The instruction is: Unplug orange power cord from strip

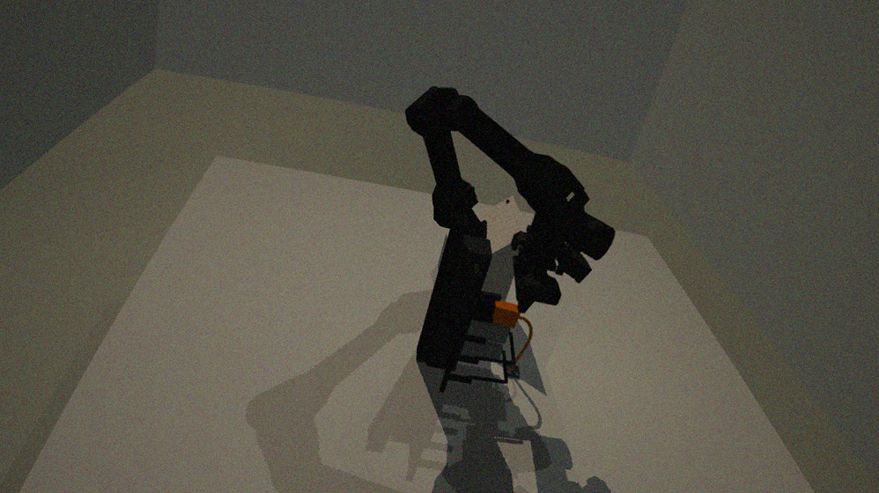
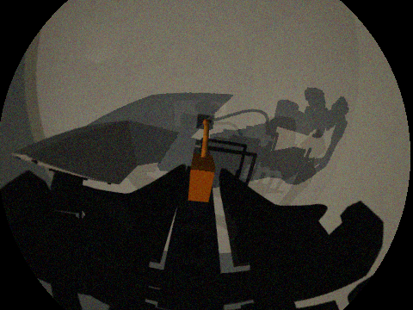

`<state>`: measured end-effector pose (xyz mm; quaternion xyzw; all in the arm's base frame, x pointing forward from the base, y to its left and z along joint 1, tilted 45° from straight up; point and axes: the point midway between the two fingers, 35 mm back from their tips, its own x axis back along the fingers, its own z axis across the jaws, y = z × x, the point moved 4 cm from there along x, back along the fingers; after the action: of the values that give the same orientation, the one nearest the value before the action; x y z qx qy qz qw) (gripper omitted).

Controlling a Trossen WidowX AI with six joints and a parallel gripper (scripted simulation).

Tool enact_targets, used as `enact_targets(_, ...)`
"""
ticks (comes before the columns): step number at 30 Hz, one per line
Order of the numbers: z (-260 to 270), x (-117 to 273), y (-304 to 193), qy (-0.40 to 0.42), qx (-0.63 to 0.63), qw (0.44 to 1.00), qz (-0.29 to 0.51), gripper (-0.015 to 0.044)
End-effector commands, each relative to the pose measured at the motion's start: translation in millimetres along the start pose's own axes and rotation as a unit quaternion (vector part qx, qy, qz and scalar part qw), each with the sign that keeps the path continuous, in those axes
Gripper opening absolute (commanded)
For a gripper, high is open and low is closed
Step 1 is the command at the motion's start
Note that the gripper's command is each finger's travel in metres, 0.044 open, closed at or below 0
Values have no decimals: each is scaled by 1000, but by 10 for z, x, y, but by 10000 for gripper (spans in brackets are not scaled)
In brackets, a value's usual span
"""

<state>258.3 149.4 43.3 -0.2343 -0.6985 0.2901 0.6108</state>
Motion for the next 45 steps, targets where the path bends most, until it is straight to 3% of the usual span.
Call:
enact_targets(1,3,-7,-81,1,0,1000,2,160)
enact_targets(21,8,-129,-139,1,0,1000,2,160)
enact_targets(24,9,-106,-131,0,-1,1000,1,81)
enact_targets(34,9,-106,-128,0,-1,1000,1,0)
enact_targets(45,-7,-98,16,0,-1,1000,0,0)
